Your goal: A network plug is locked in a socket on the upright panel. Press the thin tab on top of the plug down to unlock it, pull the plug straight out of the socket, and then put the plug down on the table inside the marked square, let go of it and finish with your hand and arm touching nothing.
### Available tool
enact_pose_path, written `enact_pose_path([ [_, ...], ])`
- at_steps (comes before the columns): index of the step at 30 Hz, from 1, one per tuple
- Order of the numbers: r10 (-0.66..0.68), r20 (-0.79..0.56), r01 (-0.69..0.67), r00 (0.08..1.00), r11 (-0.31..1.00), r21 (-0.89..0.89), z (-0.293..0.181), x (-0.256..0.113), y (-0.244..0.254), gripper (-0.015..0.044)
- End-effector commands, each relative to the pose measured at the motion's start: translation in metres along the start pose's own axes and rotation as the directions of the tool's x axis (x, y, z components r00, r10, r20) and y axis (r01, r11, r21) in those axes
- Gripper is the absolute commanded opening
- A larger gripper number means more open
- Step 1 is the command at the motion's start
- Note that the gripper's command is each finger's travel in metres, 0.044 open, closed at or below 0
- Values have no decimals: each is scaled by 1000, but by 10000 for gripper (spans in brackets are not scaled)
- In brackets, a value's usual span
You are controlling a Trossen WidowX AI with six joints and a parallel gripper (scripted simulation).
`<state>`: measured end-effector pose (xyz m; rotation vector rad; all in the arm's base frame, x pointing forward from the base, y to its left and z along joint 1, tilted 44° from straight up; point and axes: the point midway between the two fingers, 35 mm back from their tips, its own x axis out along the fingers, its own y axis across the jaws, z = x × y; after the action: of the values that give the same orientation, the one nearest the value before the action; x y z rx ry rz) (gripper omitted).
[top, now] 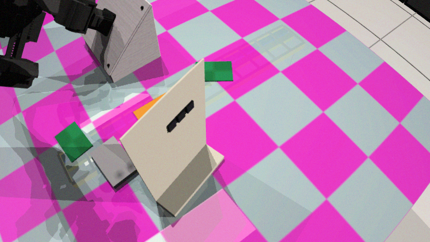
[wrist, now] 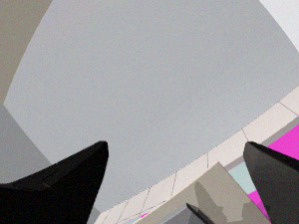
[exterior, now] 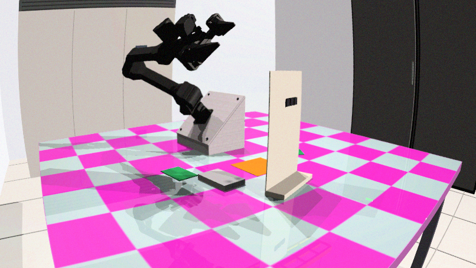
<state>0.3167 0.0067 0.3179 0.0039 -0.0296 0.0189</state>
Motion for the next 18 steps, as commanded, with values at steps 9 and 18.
enact_pose_path([
  [9,28,-103,-14,994,992,127,-38,0,-17,164],
  [18,66,-217,6,974,950,312,-82,-8,-38,156],
])
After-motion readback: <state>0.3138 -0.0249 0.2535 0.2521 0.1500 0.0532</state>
